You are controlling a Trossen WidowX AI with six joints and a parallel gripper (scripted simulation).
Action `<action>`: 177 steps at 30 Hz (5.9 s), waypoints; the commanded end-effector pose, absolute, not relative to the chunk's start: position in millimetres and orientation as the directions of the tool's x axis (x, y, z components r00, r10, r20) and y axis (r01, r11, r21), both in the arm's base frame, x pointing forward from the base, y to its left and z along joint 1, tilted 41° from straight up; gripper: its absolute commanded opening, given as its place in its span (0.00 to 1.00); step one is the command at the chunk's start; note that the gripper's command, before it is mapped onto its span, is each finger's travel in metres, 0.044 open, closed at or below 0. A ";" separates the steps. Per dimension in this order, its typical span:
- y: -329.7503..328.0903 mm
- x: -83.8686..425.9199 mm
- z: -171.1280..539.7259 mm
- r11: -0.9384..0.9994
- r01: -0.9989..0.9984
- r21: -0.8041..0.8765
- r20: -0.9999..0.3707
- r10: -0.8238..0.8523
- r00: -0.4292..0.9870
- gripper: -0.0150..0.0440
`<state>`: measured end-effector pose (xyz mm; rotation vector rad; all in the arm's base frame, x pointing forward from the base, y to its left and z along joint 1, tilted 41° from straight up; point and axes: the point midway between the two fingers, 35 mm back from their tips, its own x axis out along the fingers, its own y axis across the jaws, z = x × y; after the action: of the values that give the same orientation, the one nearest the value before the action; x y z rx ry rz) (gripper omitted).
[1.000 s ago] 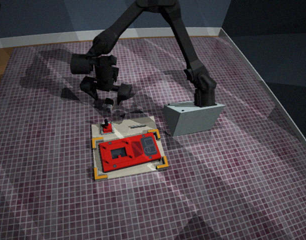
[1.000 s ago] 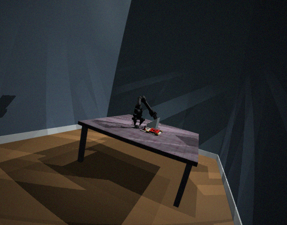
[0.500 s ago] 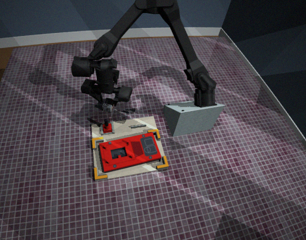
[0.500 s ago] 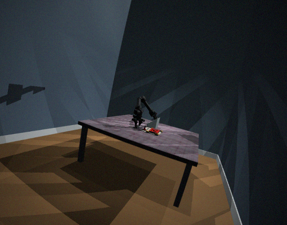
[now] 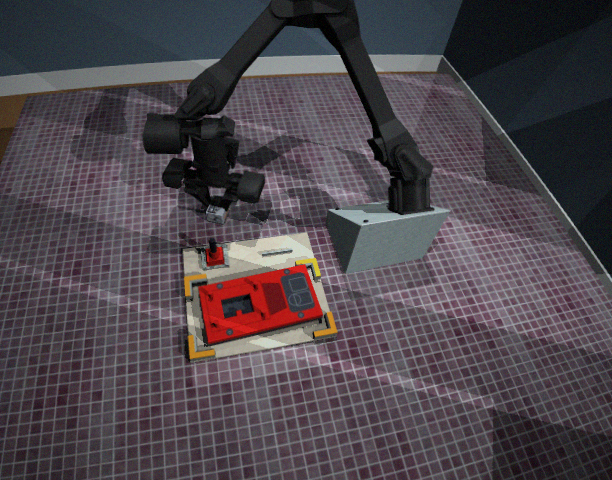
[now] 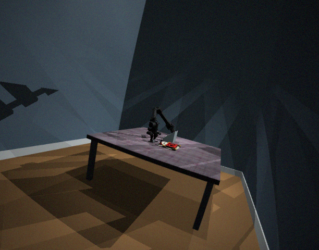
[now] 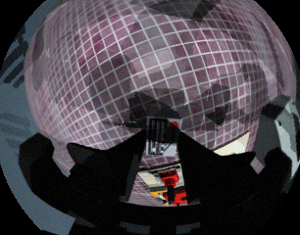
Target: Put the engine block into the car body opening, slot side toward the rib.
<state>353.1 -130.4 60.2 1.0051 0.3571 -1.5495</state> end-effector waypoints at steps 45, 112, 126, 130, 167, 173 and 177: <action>-45.3 349.5 143.9 -0.170 0.956 0.240 -0.763 -0.642 0.077 0.25; 67.6 343.2 -41.4 0.773 0.061 -0.632 -0.769 -0.635 0.078 0.25; 75.4 337.9 -56.5 0.757 -0.125 -0.641 -0.767 -0.637 0.078 0.52; 75.2 337.6 -56.9 0.759 -0.115 -0.641 -0.767 -0.637 0.078 0.52; 76.4 337.0 -57.6 0.762 -0.087 -0.641 -0.767 -0.637 0.078 0.52; 75.8 337.1 -58.2 0.763 -0.077 -0.641 -0.767 -0.637 0.078 0.52; 75.7 337.1 -58.4 0.763 -0.079 -0.641 -0.767 -0.637 0.078 0.52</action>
<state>337.4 74.9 -57.7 -0.6261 1.4536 -0.4614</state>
